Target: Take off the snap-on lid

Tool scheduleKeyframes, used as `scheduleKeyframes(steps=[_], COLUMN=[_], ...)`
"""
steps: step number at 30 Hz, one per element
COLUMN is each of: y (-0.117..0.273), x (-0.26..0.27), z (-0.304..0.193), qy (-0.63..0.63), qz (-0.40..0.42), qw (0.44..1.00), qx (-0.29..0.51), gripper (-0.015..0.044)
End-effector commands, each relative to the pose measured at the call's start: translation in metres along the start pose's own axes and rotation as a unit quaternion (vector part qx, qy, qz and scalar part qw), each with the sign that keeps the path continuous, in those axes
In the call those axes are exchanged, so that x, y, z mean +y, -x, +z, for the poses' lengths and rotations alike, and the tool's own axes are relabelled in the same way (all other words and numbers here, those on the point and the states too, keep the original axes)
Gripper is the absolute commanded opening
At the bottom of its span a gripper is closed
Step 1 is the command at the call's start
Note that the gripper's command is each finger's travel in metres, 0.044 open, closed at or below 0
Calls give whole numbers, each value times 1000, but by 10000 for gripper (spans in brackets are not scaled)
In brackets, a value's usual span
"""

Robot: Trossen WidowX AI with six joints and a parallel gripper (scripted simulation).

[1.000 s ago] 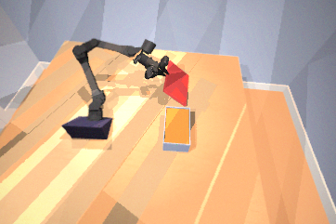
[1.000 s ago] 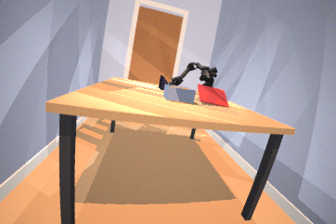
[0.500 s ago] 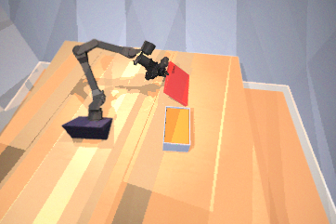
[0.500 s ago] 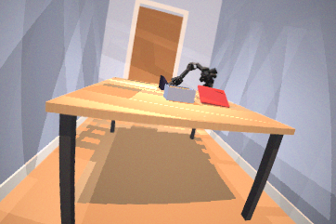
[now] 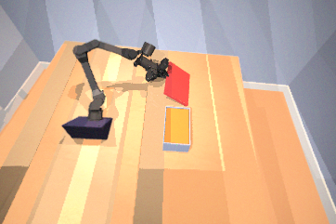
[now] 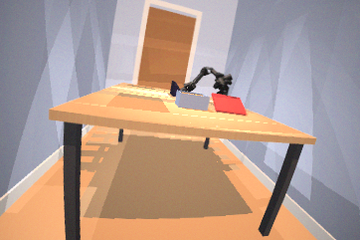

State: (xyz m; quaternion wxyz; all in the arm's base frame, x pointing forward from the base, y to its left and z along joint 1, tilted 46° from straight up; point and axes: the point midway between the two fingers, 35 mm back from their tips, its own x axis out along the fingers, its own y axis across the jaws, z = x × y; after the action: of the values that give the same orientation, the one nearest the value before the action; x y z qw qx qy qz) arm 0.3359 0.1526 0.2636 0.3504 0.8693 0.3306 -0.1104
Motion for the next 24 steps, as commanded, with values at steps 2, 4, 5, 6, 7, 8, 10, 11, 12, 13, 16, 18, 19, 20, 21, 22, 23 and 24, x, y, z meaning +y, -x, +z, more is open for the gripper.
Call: scheduleKeyframes(steps=[2, 4, 5, 6, 7, 8, 10, 11, 12, 13, 16, 18, 19, 20, 21, 22, 23, 24], y=[-4, -5, -6, -6, -7, -7, -8, -9, -9, -10, -11, -12, -13, -13, -14, -14, -15, -15], x=[-8, -9, -10, -10, -11, -12, -13, -14, -14, -15, -17, -18, -18, -19, -20, -20, -21, -22], z=[-1, -1, -1, -1, -1, -1, -1, -1, -1, -1, -1, -1, -1, -1, -1, -1, -1, -1], qy=[3, 3, 3, 3, 3, 3, 3, 3, 2, 2, 2, 2, 2, 2, 2, 2, 2, 2], qz=[-9, -8, -8, -8, -8, -8, -8, -8, -8, -8, -8, -8, -8, -8, -8, -8, -8, -8], qw=[1000, 1000, 1000, 1000, 1000, 1000, 1000, 1000, 1000, 1000, 1000, 1000, 1000, 1000, 1000, 1000, 1000, 1000], qx=[2, 2, 2, 2, 2, 2, 2, 2, 2, 2, 2, 2, 2, 2, 2, 2, 2, 2], gripper=[0, 0, 0, 0, 0, 0, 0, 0, 0, 0, 0, 0, 0, 0, 0, 0, 0, 0])
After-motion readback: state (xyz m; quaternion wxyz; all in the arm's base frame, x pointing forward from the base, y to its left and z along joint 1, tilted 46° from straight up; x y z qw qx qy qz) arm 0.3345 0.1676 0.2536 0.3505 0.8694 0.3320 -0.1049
